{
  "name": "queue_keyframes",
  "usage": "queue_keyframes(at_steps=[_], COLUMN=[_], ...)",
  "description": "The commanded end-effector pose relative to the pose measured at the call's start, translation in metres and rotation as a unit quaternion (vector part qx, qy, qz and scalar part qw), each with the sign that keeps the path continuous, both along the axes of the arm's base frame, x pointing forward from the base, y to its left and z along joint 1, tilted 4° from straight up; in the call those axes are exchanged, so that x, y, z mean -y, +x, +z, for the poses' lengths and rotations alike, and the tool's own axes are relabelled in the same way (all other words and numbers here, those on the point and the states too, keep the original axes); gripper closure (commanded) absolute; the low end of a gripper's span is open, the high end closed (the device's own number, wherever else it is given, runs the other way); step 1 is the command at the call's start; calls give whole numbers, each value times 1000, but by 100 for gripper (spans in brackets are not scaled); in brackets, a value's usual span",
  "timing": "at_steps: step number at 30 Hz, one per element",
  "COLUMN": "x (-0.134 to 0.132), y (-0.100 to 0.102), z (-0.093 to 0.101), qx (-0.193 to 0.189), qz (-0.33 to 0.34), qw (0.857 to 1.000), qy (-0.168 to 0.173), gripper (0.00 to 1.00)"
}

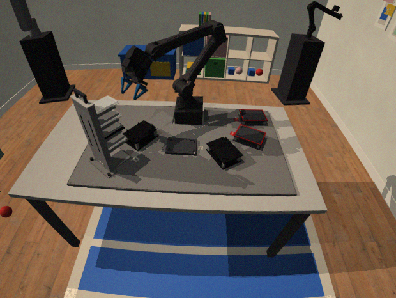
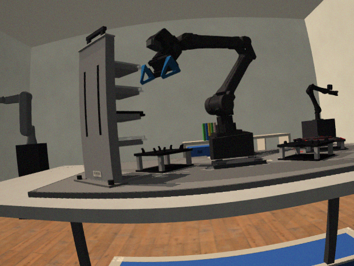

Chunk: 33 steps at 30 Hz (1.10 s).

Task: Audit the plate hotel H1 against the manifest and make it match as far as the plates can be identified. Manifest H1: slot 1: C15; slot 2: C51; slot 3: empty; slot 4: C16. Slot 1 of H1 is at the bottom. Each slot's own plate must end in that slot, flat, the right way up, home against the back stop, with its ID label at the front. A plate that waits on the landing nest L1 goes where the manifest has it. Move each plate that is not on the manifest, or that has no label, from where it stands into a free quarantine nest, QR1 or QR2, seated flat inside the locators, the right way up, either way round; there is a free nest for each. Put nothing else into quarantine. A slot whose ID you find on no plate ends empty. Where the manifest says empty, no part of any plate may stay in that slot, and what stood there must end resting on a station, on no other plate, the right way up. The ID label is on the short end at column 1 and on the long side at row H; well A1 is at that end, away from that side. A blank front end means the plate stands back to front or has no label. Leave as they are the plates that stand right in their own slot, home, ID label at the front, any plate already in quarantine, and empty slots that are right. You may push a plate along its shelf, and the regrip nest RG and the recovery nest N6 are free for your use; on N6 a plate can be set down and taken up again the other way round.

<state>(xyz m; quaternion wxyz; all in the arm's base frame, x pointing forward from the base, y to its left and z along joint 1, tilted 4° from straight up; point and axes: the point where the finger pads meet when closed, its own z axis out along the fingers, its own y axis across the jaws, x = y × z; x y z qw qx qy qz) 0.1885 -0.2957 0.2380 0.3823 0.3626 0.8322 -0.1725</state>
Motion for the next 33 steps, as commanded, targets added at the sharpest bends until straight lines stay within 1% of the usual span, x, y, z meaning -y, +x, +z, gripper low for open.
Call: queue_keyframes(at_steps=[1, 6, 8, 9, 10, 23, 25, 27, 28, 33], x=[6, 6, 6, 11, 6, 7, 7, 18, 20, 27], y=[3, 3, 3, 6, 3, 3, 3, 12, 16, 22], z=[3, -6, -6, 11, -9, -31, -31, 0, 4, 2], qx=[3, 3, 3, 11, 3, 3, 3, 17, 20, 23], qz=[3, 3, 3, 3, 3, 3, 3, 4, 5, 2], qw=[1000, 1000, 1000, 1000, 1000, 1000, 1000, 999, 999, 999], qy=[-12, -12, -12, -27, -12, -12, -12, -37, -39, -36], gripper=[0, 0, 0, 0, 0, 0, 0, 0, 0, 0])
